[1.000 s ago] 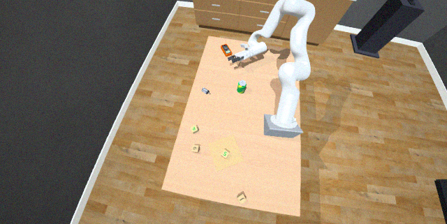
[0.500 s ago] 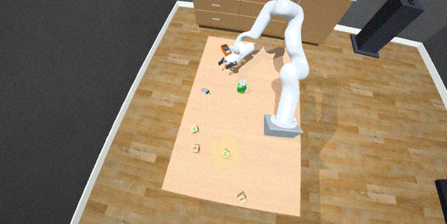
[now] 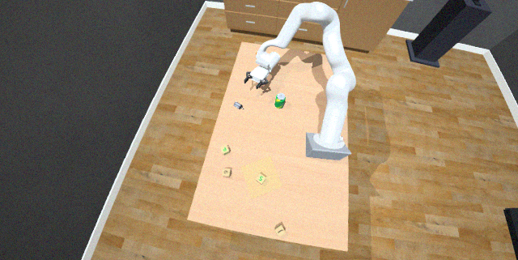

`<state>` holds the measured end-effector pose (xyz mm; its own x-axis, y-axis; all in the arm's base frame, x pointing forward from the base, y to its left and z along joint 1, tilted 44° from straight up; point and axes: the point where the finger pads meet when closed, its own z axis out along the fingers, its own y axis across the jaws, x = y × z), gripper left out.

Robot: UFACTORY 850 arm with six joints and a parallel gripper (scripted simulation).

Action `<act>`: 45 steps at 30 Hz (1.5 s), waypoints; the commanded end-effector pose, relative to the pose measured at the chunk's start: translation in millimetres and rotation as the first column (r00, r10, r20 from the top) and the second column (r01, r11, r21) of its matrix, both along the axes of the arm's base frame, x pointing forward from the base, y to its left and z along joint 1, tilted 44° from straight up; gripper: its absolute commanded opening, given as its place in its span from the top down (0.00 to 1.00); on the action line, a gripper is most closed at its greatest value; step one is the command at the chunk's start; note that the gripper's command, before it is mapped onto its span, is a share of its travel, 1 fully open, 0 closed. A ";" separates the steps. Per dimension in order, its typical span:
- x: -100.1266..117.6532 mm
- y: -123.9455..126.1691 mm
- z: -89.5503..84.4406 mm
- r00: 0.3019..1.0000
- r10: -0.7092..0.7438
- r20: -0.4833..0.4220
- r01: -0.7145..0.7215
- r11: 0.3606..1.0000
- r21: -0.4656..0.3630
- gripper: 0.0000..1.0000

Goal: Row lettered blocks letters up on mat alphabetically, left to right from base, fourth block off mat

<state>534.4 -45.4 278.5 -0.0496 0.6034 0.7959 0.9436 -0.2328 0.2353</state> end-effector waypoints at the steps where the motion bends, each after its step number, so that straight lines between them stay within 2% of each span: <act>1: 7.4 28.3 -15.8 0.991 0.134 0.018 -0.133 0.990 -0.036 0.00; 3: 7.4 28.3 -15.8 0.991 0.134 0.018 -0.133 0.990 -0.036 0.00; 4: 9.5 44.5 -25.5 0.977 0.210 0.028 -0.208 0.977 -0.055 0.00; 11: 11.8 81.6 -48.2 0.924 0.379 0.048 -0.373 0.922 -0.099 0.00; 18: 10.7 121.2 -73.6 0.833 0.550 0.066 -0.537 0.831 -0.142 0.00; 20: 10.7 121.2 -73.6 0.833 0.550 0.066 -0.537 0.831 -0.142 0.00; 21: 9.2 137.4 -84.3 0.786 0.615 0.072 -0.599 0.785 -0.159 0.00; 28: 3.7 172.7 -108.5 0.663 0.744 0.085 -0.721 0.664 -0.195 0.00; 35: -5.5 210.3 -135.7 0.503 0.859 0.096 -0.828 0.511 -0.231 0.00; 37: -5.5 210.3 -135.7 0.503 0.859 0.096 -0.828 0.511 -0.231 0.00; 38: -10.2 225.1 -146.8 0.432 0.896 0.100 -0.862 0.443 -0.245 0.00; 45: -22.7 257.8 -172.6 0.261 0.959 0.108 -0.920 0.281 -0.274 0.00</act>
<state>517.5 191.7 120.9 -0.7745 0.1850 0.6049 0.4873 0.7842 0.3840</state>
